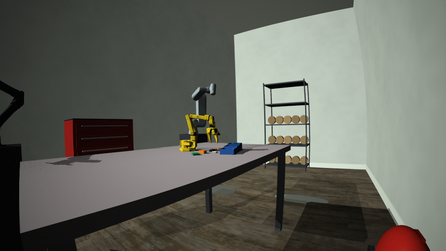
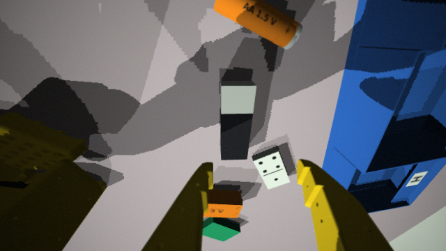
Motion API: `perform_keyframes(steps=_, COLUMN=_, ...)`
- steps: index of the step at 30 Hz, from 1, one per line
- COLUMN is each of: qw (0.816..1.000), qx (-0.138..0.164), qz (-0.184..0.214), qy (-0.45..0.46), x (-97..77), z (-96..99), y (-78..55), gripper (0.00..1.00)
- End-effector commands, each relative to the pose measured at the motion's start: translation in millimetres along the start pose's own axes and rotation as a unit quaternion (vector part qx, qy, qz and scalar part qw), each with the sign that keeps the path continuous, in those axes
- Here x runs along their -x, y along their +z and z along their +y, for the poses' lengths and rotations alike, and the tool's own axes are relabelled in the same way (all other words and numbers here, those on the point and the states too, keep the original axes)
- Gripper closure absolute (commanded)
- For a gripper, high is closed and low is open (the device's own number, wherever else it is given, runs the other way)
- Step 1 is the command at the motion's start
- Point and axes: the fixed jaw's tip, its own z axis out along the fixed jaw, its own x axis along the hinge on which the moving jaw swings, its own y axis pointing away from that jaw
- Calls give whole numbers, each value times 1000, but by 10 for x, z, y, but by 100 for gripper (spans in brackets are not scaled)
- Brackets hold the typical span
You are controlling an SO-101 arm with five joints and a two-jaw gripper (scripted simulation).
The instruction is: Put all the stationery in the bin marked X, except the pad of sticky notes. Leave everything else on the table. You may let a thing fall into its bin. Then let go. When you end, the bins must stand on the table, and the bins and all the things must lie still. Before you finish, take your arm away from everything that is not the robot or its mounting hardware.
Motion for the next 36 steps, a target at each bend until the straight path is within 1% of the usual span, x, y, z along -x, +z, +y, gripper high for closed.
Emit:
perform_keyframes(steps=1, qw=1000, qx=-22, qz=-8, qy=-4, x=-11, z=-25, y=-38, gripper=73)
perform_keyframes(steps=7, qw=1000, qx=-22, qz=-8, qy=-4, x=-11, z=-25, y=-38, gripper=73)
perform_keyframes(steps=8, qw=1000, qx=-15, qz=-5, qy=1, x=-56, z=11, y=3, gripper=73)
perform_keyframes(steps=21, qw=1000, qx=-15, qz=-5, qy=1, x=-56, z=11, y=5, gripper=73)
perform_keyframes(steps=28, qw=1000, qx=-15, qz=-5, qy=1, x=-53, z=4, y=38, gripper=73)
perform_keyframes(steps=32, qw=1000, qx=-15, qz=-5, qy=1, x=-50, z=-8, y=101, gripper=73)
perform_keyframes(steps=36, qw=1000, qx=-15, qz=-5, qy=1, x=-46, z=-19, y=192, gripper=73)
